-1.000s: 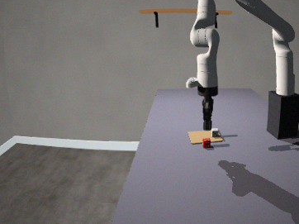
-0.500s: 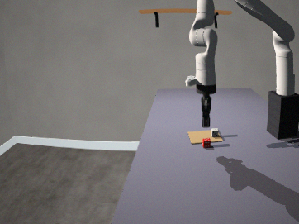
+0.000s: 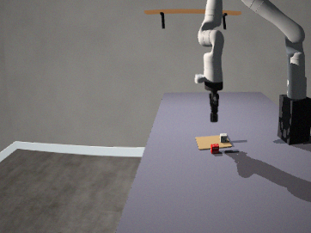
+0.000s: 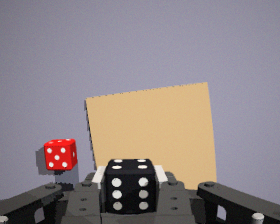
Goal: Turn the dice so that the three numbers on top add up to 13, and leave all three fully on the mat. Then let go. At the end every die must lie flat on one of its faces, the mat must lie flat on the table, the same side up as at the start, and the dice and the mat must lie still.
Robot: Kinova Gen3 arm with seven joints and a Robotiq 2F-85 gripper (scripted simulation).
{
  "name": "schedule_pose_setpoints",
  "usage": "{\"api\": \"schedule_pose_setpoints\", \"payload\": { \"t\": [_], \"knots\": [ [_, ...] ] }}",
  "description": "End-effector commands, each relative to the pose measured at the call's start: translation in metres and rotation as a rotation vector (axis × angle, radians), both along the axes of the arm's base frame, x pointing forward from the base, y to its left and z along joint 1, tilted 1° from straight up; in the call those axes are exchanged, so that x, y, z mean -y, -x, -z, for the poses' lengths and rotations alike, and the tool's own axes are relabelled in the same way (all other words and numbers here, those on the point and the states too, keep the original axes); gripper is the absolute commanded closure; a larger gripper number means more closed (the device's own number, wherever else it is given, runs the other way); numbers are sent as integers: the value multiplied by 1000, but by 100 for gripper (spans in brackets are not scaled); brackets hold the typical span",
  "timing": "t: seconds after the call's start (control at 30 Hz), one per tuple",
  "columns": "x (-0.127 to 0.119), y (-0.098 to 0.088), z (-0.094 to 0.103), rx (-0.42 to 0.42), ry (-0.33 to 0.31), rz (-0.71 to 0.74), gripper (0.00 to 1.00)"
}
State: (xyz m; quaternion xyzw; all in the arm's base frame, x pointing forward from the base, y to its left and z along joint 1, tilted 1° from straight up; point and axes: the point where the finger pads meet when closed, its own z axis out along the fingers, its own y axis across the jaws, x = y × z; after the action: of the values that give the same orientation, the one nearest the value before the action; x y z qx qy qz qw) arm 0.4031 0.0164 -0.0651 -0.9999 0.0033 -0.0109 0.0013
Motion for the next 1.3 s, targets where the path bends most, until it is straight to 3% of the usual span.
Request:
{"api": "schedule_pose_setpoints", "payload": {
  "t": [0.0,0.17,0.77,1.13,1.27],
  "knots": [
    [16,-1,-2,1,-3,32,74],
    [27,1,-2,1,-2,24,74],
    [28,1,-1,1,-3,24,74],
    [28,1,25,1,-3,24,74],
    [28,0,43,1,-3,24,74]
  ]
}}
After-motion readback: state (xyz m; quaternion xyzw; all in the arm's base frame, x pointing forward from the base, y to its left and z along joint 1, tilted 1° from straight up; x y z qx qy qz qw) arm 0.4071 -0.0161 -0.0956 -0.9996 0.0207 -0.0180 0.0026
